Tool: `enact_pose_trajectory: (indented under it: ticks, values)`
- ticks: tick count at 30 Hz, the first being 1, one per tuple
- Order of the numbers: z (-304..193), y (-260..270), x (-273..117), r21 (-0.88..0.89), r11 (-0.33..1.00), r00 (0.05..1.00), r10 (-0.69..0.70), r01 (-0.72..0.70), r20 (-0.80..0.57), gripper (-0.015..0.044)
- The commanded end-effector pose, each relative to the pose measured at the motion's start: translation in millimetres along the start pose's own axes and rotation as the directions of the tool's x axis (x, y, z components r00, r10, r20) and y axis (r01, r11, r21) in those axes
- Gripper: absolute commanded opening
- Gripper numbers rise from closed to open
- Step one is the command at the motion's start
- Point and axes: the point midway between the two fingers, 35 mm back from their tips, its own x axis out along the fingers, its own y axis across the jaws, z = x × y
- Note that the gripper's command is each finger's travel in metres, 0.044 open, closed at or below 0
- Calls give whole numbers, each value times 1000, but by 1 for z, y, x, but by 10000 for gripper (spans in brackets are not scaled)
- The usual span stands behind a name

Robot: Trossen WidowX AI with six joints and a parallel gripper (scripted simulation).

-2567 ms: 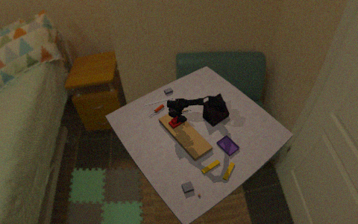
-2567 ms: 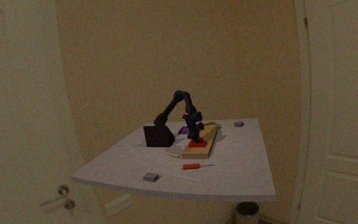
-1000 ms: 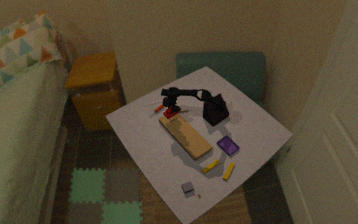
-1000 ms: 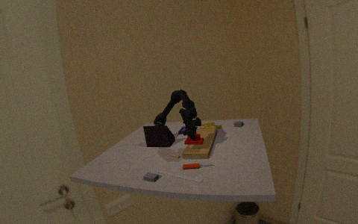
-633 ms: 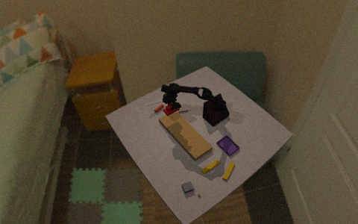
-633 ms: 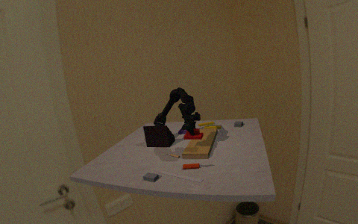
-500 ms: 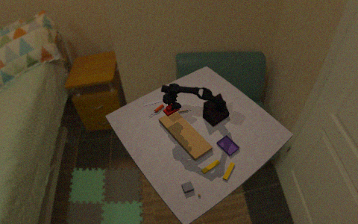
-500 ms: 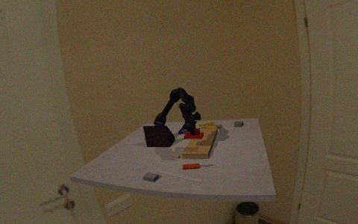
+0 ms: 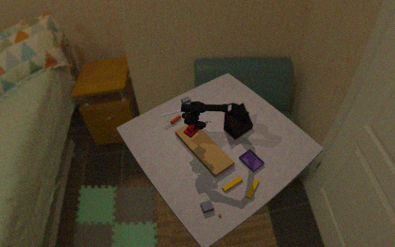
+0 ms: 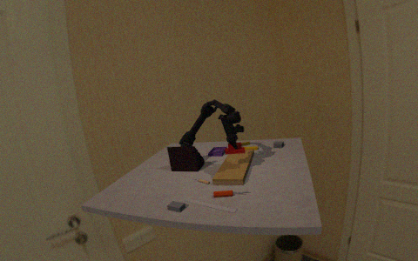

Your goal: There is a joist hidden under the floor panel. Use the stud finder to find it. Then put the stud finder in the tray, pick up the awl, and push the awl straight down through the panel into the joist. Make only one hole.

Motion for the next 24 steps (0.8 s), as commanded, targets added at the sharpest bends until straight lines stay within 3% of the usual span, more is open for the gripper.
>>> enact_pose_trajectory:
  ticks: [1,24]
  values:
    - [14,28,-4,-74,997,1000,-1,2,10,0]
    - [37,190,3,-432,901,999,54,-52,-7,0]
